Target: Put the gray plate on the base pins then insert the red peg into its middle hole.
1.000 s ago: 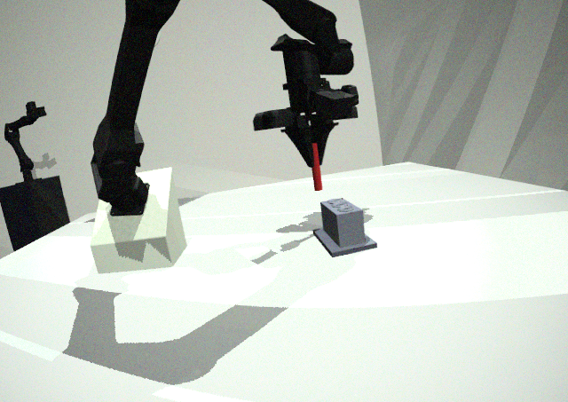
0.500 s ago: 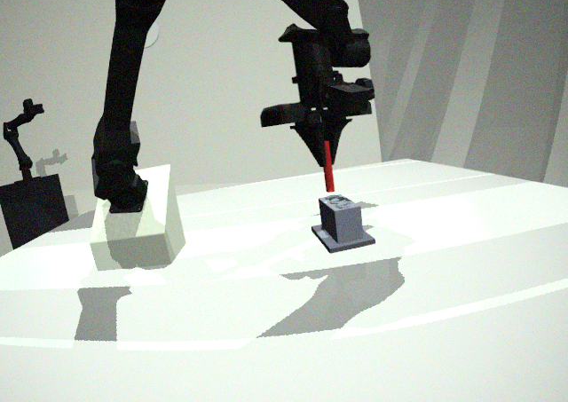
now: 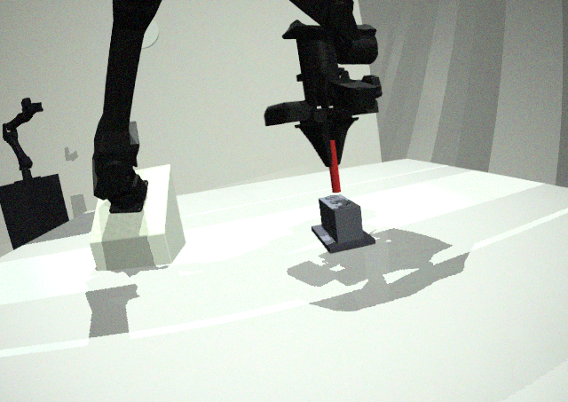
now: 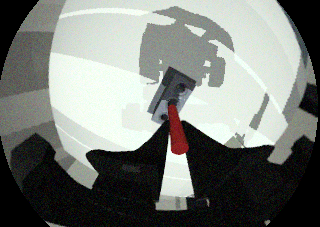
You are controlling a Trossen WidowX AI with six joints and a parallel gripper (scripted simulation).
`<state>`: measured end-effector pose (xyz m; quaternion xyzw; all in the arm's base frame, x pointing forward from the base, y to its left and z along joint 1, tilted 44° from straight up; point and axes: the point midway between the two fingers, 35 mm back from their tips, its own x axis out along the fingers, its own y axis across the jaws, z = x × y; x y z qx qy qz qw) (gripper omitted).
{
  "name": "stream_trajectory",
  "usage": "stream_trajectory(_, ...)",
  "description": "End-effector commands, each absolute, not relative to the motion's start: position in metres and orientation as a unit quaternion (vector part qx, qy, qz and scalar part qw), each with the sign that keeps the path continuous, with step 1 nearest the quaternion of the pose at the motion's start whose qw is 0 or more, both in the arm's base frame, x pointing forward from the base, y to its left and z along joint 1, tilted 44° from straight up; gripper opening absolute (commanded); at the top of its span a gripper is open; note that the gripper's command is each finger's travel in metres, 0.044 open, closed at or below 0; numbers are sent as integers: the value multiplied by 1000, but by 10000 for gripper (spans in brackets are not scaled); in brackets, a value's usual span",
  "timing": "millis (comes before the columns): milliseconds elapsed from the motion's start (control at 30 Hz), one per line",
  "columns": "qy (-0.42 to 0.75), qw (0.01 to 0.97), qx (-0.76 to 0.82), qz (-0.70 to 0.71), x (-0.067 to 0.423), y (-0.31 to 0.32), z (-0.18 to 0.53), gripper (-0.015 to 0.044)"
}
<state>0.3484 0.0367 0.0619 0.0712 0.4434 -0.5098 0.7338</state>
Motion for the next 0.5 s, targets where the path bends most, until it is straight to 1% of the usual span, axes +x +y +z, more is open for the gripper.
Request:
stream_trajectory(0, 442, 735, 67, -510, 347, 36, 63, 0)
stream_trajectory(467, 442, 735, 67, -510, 346, 35, 64, 0)
